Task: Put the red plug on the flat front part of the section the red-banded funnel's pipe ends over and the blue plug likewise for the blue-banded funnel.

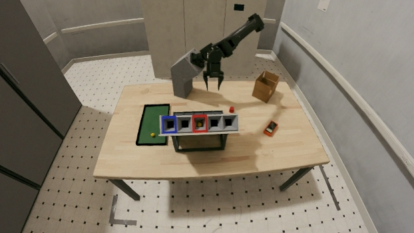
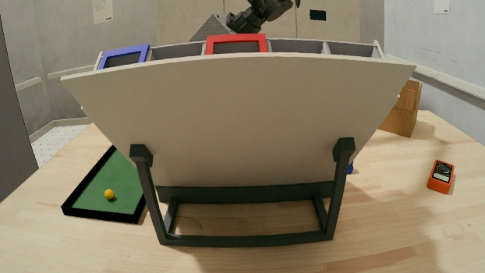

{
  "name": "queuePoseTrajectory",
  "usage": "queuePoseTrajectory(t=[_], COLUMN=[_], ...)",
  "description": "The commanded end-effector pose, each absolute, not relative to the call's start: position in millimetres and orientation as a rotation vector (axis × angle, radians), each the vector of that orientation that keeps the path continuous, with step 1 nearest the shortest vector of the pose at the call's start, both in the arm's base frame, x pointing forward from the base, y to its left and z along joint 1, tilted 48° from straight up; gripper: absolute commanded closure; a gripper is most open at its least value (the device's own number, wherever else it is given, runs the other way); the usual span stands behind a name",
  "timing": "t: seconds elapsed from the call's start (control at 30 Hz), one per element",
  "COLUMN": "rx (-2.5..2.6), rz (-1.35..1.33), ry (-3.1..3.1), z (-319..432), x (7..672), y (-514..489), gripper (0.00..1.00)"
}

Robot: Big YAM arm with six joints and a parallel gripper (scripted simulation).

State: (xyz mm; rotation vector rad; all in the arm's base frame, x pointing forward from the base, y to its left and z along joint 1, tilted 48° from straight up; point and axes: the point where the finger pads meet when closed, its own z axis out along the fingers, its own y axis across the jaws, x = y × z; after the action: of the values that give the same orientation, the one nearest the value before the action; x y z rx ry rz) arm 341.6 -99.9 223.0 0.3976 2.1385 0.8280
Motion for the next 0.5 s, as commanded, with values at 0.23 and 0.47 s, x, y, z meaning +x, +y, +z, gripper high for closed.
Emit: queuePoseTrajectory(t=[0.23, 0.47], rx=[0.325, 0.263], rz=[0.870, 0.928], ry=[2.281, 2.428], z=[166, 106], x=[311, 285], y=[-86, -70], gripper=[0.41, 0.41])
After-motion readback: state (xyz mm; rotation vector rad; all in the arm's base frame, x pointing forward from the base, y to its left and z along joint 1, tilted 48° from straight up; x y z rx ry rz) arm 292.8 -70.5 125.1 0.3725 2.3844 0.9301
